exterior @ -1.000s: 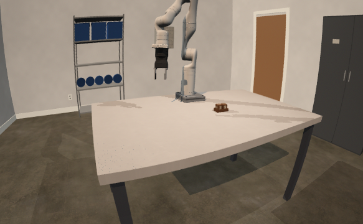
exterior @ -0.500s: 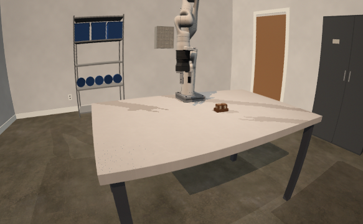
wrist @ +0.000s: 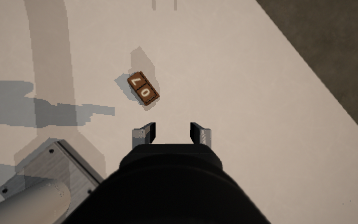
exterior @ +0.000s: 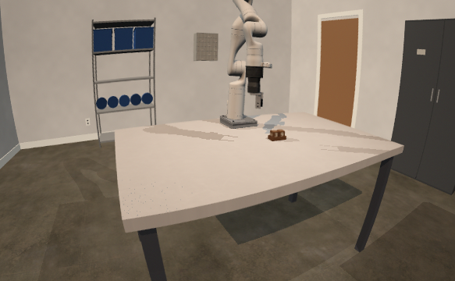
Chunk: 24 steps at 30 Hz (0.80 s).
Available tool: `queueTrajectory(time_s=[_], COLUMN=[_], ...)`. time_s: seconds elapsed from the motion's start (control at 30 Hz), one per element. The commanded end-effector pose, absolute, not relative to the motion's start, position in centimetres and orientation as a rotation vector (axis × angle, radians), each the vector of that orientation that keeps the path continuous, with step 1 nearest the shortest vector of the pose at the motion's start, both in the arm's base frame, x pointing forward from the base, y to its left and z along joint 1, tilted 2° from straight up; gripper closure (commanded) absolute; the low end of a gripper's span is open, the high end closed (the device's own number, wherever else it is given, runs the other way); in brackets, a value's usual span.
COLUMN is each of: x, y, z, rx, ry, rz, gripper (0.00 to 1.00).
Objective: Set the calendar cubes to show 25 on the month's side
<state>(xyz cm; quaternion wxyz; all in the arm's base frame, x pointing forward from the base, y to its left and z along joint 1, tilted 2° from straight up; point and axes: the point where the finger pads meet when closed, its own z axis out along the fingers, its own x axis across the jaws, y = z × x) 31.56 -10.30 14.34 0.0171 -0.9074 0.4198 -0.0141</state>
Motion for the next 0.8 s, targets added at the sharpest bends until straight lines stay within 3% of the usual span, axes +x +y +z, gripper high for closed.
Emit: queueTrajectory(time_s=[0.0, 0.77], x=[31.7, 33.0], y=[-10.0, -4.4], z=[14.3, 14.0], rx=[-2.827, -2.988], ry=[1.289, 0.865], rz=[-0.041, -0.035], gripper=[0.00, 0.00])
